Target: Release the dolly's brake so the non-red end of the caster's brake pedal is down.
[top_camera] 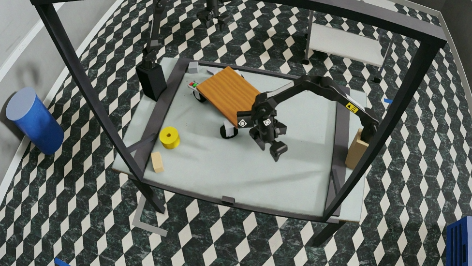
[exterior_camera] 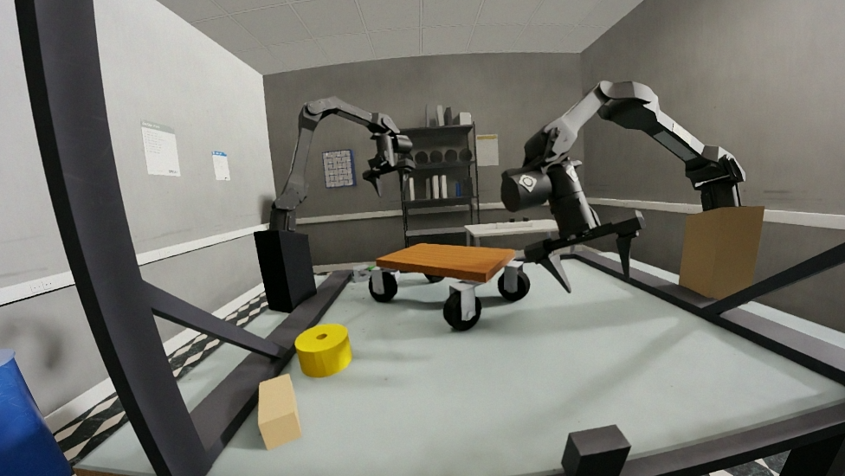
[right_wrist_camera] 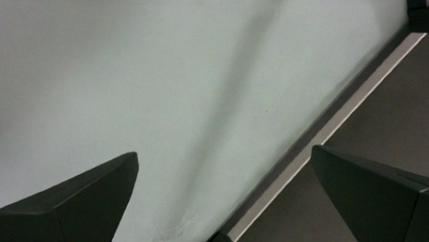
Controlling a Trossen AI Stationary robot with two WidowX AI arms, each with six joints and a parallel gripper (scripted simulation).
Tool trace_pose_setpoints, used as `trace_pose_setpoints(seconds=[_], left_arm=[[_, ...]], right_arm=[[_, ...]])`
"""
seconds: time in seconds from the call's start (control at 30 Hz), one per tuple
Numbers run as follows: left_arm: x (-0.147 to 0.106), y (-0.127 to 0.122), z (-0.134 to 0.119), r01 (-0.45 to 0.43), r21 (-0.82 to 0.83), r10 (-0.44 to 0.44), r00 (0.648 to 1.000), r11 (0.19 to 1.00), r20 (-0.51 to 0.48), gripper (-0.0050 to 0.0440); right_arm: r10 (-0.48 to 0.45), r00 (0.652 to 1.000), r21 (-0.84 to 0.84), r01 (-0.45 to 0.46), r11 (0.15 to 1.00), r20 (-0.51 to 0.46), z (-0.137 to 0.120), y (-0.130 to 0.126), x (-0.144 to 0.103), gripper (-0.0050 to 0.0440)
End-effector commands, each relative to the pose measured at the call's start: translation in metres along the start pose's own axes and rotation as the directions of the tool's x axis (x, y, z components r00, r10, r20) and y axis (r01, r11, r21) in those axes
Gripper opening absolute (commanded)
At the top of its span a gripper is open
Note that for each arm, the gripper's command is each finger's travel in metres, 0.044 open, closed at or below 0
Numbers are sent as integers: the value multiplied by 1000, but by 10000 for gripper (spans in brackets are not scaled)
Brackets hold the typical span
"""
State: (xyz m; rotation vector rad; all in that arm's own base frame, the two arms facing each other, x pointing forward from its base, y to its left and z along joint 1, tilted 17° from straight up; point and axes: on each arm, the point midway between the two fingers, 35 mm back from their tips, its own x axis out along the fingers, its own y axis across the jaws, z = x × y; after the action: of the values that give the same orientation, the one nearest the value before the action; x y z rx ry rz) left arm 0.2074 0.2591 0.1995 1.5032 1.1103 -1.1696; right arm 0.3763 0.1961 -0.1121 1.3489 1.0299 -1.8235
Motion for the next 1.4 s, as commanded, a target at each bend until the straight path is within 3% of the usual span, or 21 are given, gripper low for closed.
trace_pose_setpoints(seconds=[0.0, 0.53, 0.7, 0.8, 1.03, 1.1, 1.2, 1.37], left_arm=[[-7, 1, -1, -11, 1, 11, 1000, 1000, -21, 440], [-7, 1, -1, -11, 1, 11, 1000, 1000, -21, 440], [5, 9, 8, 2, -86, -4, 1000, 996, -22, 320], [23, 19, 20, 17, -203, -21, 1000, 979, -20, 248], [48, 33, 40, 32, -373, -44, 999, 927, -26, 80], [48, 33, 40, 32, -373, -44, 999, 927, -26, 80], [63, 39, 52, 37, -465, -58, 998, 885, -30, 8], [81, 45, 69, 41, -573, -76, 996, 819, -36, 0]], right_arm=[[16, 1000, -3, -16, 1000, -22, -4, 1, -11, 440], [16, 1000, -3, -16, 1000, -22, -4, 1, -11, 440], [40, 995, -126, -52, 991, -91, 9, 20, -17, 440], [81, 982, -245, -121, 962, -168, 30, 44, -22, 440], [153, 953, -456, -262, 850, -262, 68, 71, -27, 440], [153, 953, -456, -262, 850, -262, 68, 71, -27, 440], [210, 926, -557, -358, 750, -313, 91, 85, -31, 440], [281, 890, -661, -455, 596, -359, 122, 98, -34, 440]])
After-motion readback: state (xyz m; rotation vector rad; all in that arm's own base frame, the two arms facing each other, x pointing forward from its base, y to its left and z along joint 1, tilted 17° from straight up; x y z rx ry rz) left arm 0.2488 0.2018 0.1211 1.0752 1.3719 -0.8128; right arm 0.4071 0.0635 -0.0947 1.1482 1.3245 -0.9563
